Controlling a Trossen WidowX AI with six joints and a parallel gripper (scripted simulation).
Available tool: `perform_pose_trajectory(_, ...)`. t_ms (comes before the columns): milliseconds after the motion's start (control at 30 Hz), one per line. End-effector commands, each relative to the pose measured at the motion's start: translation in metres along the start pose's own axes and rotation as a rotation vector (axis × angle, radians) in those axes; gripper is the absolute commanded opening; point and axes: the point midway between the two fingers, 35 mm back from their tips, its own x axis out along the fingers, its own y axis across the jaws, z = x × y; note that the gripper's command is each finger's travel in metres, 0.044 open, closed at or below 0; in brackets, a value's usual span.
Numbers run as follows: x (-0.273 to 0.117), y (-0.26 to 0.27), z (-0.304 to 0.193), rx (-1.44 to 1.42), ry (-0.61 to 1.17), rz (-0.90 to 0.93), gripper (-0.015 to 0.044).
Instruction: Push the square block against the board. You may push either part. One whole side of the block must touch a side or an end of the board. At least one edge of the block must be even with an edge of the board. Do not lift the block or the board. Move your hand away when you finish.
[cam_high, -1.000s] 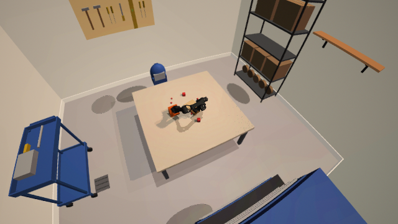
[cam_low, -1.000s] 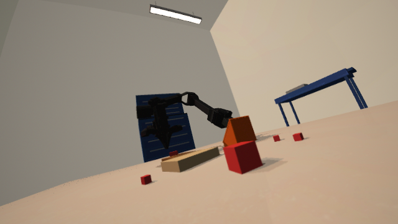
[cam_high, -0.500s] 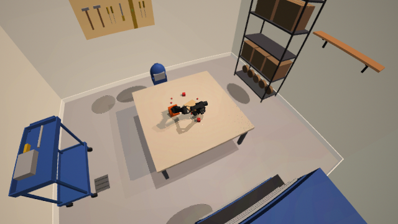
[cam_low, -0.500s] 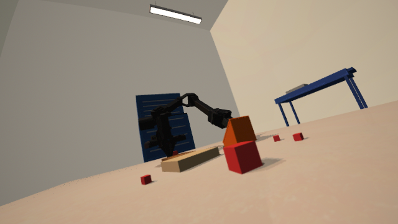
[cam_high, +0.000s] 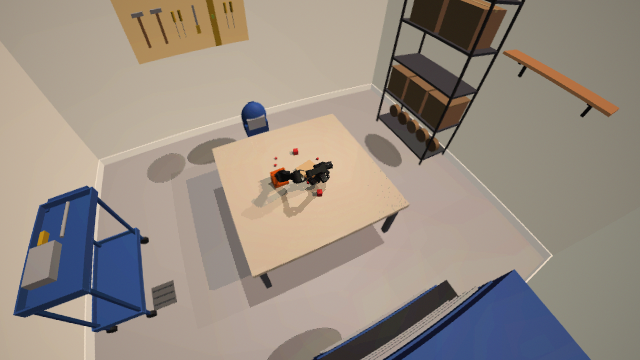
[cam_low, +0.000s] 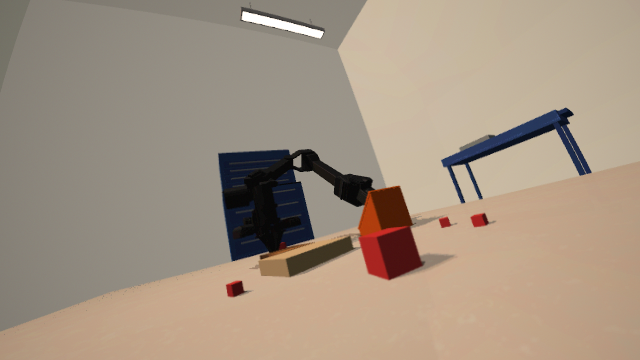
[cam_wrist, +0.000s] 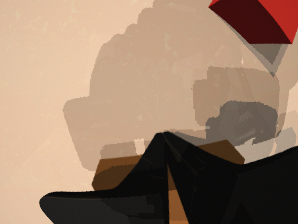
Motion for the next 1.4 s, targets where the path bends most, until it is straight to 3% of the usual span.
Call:
perform_pose_trajectory(0, 0.003, 0.000, -0.010, -0.007, 0.008, -0.008, 0.0000)
perform_pose_trajectory(433, 0.003, 0.001, -0.028, -0.007, 0.010, -0.008, 0.0000)
perform_pose_trajectory(1367, 0.003, 0.004, 0.014, -0.006, 0.006, -0.008, 0.0000)
